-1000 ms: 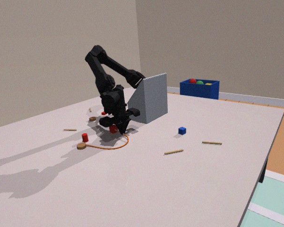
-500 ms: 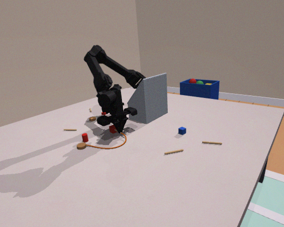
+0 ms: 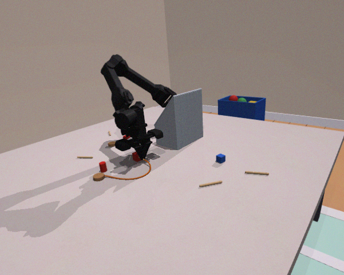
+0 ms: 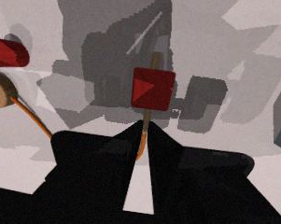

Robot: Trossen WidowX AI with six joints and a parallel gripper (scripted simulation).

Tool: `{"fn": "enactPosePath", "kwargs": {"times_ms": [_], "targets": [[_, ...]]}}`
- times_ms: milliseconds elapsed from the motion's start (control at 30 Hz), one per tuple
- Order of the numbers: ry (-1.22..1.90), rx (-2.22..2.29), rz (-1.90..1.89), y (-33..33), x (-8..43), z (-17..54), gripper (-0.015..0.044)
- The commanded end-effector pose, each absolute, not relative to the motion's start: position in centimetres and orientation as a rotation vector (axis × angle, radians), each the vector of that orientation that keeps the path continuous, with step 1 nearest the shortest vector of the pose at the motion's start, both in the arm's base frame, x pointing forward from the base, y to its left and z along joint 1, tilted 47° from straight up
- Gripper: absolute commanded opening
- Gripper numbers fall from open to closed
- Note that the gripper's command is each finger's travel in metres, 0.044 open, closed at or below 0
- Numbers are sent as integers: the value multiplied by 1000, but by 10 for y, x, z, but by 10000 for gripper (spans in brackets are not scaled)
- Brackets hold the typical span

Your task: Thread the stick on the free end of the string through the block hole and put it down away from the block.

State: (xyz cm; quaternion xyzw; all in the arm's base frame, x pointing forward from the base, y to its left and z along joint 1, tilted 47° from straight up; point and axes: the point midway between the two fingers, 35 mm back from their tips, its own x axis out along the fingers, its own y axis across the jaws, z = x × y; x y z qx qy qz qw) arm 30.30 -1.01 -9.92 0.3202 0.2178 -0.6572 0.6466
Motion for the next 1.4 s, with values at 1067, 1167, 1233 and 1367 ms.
{"fn": "enactPosePath", "kwargs": {"times_ms": [1067, 1167, 1233, 1367], "targets": [[596, 617, -1425, 38, 302, -37, 120], [785, 384, -1309, 34, 301, -33, 120], [902, 229, -1222, 32, 301, -31, 120], [1118, -83, -1027, 27, 300, -26, 120]]}}
